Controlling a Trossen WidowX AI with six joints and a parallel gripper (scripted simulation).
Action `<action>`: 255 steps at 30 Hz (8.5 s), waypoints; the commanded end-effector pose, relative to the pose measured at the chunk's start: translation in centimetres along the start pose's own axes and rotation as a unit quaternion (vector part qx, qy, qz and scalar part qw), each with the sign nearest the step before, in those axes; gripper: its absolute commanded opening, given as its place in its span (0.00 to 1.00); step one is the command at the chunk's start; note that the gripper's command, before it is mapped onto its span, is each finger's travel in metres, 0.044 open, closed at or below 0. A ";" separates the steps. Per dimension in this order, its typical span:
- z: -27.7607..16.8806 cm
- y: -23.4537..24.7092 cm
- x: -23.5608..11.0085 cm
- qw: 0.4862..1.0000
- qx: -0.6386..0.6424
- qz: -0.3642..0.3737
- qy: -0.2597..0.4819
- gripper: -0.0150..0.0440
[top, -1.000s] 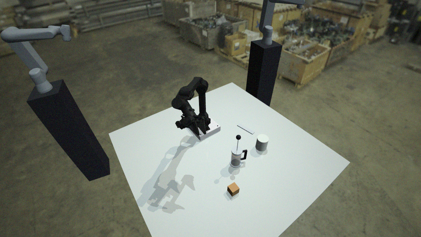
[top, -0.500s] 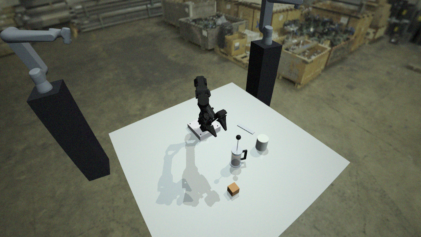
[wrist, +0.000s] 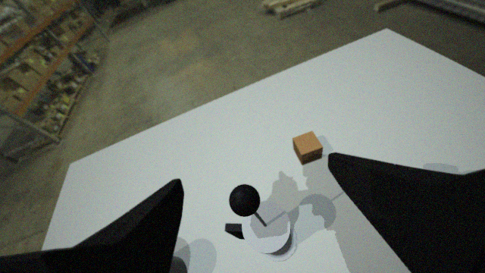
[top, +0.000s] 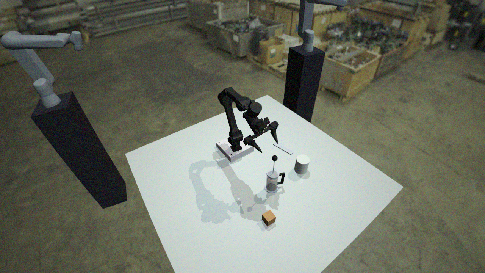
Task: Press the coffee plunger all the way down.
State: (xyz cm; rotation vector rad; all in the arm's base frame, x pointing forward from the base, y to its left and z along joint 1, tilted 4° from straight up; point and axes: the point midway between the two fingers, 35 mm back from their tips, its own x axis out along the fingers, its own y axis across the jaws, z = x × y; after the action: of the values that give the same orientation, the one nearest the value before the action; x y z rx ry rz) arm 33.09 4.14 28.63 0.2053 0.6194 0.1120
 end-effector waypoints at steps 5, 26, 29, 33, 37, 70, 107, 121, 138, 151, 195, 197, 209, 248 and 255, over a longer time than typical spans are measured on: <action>-5.5 0.8 1.7 0.991 -0.133 0.001 -0.015 1.00; -5.3 0.9 3.5 0.991 -0.134 0.002 -0.015 1.00; -5.3 0.9 4.0 0.991 -0.134 0.002 -0.015 1.00; -5.3 0.9 4.6 0.991 -0.134 0.002 -0.015 1.00; -5.3 0.9 5.3 0.991 -0.134 0.002 -0.016 1.00; -5.8 0.8 6.2 0.991 -0.134 0.002 -0.016 0.46; -10.4 -0.5 10.2 0.991 -0.134 0.002 -0.016 0.46; -11.9 -0.9 11.8 0.991 -0.134 0.002 -0.016 0.46; -11.6 -0.7 13.0 0.991 -0.134 0.002 -0.017 0.46; -11.3 -0.6 13.1 0.991 -0.134 0.002 -0.017 0.46; -10.9 -0.4 13.4 0.991 -0.134 0.002 -0.017 0.46; -10.9 -0.4 13.4 0.991 -0.134 0.002 -0.017 0.46; -10.7 -0.3 13.5 0.991 -0.134 0.002 -0.017 0.46; -8.3 0.2 10.6 0.991 -0.134 0.003 -0.022 1.00; -6.2 0.6 5.5 0.991 -0.133 0.001 -0.016 1.00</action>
State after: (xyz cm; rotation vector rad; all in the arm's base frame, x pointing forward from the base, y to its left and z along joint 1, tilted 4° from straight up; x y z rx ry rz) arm 35.28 6.91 18.54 -0.0506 0.5735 0.1872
